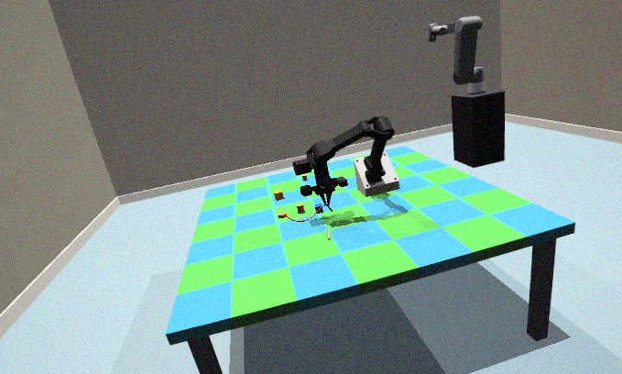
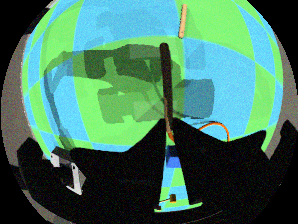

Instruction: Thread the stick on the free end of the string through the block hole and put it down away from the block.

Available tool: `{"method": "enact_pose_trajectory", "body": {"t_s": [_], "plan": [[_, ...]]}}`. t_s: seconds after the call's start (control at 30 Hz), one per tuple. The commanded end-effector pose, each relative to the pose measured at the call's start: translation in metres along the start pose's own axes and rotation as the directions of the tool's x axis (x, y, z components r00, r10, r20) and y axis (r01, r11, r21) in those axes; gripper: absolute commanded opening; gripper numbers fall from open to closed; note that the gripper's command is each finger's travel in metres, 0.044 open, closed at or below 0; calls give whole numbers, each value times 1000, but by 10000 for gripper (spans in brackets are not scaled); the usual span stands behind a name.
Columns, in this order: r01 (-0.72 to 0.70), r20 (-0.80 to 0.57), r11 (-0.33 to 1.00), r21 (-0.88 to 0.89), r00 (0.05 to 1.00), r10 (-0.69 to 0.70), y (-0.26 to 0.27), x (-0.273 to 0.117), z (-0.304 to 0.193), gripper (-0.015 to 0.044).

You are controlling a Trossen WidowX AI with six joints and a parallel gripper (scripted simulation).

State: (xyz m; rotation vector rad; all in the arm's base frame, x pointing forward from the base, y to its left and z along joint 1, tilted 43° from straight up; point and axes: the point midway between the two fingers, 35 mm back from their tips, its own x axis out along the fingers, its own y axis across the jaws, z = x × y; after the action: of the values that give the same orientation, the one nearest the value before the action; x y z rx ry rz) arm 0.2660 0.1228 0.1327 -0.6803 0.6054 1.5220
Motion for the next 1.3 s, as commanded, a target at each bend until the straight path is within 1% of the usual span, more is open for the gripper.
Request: {"method": "enact_pose_trajectory", "body": {"t_s": [0.0,0.27,0.57,0.93,1.27], "plan": [[4,-3,992,127,1000,-3,-5,-1,1,0],[5,-3,919,394,1000,-4,-12,-2,2,0],[5,-2,753,657,1000,-5,-20,-2,2,0],[4,-2,454,891,1000,-6,-30,-2,3,0],[2,-1,124,992,1000,-6,-38,-2,4,0]]}}
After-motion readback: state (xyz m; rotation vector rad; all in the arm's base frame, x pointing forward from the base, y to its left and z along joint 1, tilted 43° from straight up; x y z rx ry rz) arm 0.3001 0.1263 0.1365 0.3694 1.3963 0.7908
